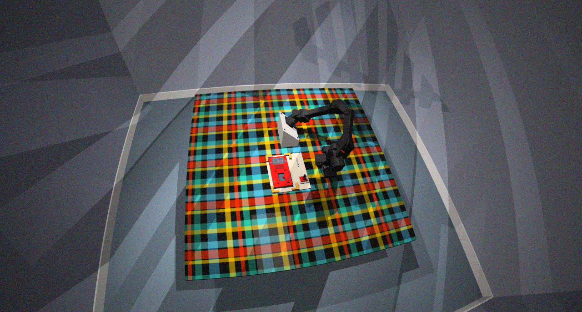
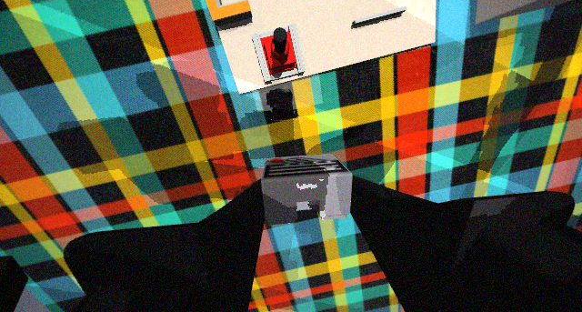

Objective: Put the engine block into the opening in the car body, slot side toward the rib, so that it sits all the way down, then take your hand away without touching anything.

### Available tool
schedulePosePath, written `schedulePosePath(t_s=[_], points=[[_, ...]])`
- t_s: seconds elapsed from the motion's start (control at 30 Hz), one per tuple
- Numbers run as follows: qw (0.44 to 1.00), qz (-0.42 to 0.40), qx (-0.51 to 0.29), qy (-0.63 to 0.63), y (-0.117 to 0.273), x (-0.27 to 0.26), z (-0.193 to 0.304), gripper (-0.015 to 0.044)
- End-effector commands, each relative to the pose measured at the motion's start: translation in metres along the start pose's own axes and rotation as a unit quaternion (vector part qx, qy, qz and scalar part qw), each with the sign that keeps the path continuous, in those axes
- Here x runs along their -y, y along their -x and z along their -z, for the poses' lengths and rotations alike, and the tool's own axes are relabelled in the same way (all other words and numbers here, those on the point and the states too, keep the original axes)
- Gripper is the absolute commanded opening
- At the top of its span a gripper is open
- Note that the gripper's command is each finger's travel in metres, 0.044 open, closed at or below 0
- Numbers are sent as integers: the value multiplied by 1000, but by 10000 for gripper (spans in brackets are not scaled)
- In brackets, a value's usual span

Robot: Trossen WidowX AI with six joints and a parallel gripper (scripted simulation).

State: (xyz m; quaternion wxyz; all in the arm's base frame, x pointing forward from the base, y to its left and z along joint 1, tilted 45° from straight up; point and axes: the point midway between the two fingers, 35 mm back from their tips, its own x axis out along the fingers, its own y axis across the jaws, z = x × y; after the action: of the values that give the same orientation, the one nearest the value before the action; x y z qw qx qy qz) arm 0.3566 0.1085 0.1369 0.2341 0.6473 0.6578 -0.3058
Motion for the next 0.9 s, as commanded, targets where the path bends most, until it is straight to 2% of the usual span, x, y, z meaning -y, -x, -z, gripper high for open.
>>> schedulePosePath(t_s=[0.0, 0.13, 0.3, 0.57, 0.87], points=[[1000, -1, 1, 0, 13, 2, 0, 0], [1000, 0, 0, -1, 20, 3, 0, 0], [1000, 0, -1, -1, 1, 3, 1, 0], [1000, 0, 21, -1, 4, 3, 2, 0], [991, 4, 133, -2, 2, 3, 10, 0]])
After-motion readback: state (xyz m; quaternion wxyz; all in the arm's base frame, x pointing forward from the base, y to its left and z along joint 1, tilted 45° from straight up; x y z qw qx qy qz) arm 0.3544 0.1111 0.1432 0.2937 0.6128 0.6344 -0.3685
